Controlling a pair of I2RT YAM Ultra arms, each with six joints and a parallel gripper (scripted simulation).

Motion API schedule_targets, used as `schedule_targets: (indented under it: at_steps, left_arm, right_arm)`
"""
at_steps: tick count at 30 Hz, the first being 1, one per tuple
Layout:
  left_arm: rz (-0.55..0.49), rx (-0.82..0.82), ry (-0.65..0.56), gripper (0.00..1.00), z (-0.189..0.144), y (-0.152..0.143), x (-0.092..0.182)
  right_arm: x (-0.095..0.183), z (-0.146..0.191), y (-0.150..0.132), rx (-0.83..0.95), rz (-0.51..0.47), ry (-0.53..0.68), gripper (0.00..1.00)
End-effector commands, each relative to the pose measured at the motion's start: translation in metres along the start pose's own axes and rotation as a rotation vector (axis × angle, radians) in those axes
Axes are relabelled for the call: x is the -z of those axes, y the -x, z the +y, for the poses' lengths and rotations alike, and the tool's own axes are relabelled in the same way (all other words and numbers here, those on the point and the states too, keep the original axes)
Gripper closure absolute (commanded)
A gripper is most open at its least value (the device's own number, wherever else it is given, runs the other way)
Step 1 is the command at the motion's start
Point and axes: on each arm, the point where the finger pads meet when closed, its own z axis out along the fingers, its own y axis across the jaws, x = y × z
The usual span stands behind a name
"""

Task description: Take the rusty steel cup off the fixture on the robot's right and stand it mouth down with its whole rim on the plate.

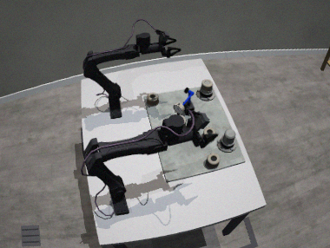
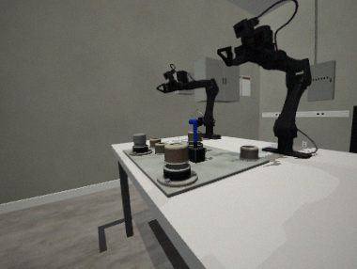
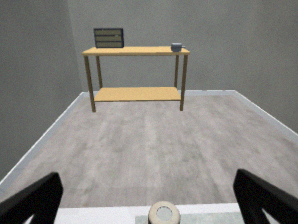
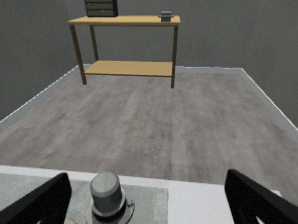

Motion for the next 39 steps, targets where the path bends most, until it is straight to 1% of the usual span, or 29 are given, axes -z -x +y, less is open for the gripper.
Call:
schedule_targets:
  at_steps: [1, 8, 10, 11, 15, 18, 21, 24, 25, 28, 29, 31, 35, 39]
  left_arm:
    - [-0.047, -0.009, 0.010, 0.00, 0.004, 0.020, 0.013]
    - [0.008, -0.010, 0.011, 0.00, 0.005, -0.005, 0.006]
    - [0.008, -0.010, 0.011, 0.00, 0.005, -0.005, 0.006]
    - [0.003, -0.011, 0.007, 0.00, 0.003, -0.003, 0.005]
    - [0.028, -0.012, 0.007, 0.00, 0.003, -0.013, 0.000]
    - [0.038, -0.013, 0.007, 0.00, 0.003, -0.015, -0.005]
    - [0.001, -0.013, 0.014, 0.00, 0.005, 0.001, 0.001]
    - [-0.053, -0.015, 0.017, 0.00, 0.006, 0.021, 0.008]
    - [-0.057, -0.015, 0.017, 0.00, 0.006, 0.023, 0.010]
    - [-0.050, -0.015, 0.012, 0.00, 0.004, 0.020, 0.011]
    - [-0.057, -0.015, 0.017, 0.00, 0.006, 0.024, 0.013]
    - [-0.069, -0.015, 0.018, 0.00, 0.006, 0.029, 0.013]
    - [-0.065, -0.016, 0.019, 0.00, 0.007, 0.028, 0.010]
    - [-0.063, -0.016, 0.018, 0.00, 0.006, 0.028, 0.010]
  right_arm:
    - [0.026, -0.017, 0.009, -0.008, -0.017, -0.039, 0.14]
    - [0.069, -0.038, 0.026, -0.015, -0.080, -0.099, 0.14]
    - [0.069, -0.038, 0.026, -0.015, -0.080, -0.099, 0.14]
    - [0.074, -0.039, 0.026, -0.009, -0.084, -0.101, 0.14]
    - [0.087, -0.043, 0.024, -0.004, -0.089, -0.109, 0.14]
    - [0.093, -0.045, 0.036, -0.002, -0.121, -0.117, 0.14]
    - [0.098, -0.047, 0.050, -0.001, -0.156, -0.134, 0.14]
    - [0.093, -0.039, 0.058, 0.002, -0.173, -0.105, 0.14]
    - [0.091, -0.036, 0.060, 0.002, -0.179, -0.098, 0.14]
    - [0.088, -0.038, 0.057, 0.000, -0.173, -0.100, 0.14]
    - [0.086, -0.036, 0.059, 0.003, -0.176, -0.096, 0.14]
    - [0.083, -0.036, 0.054, 0.002, -0.166, -0.095, 0.14]
    - [0.089, -0.034, 0.064, 0.004, -0.189, -0.090, 0.14]
    - [0.088, -0.034, 0.062, 0.003, -0.184, -0.090, 0.14]
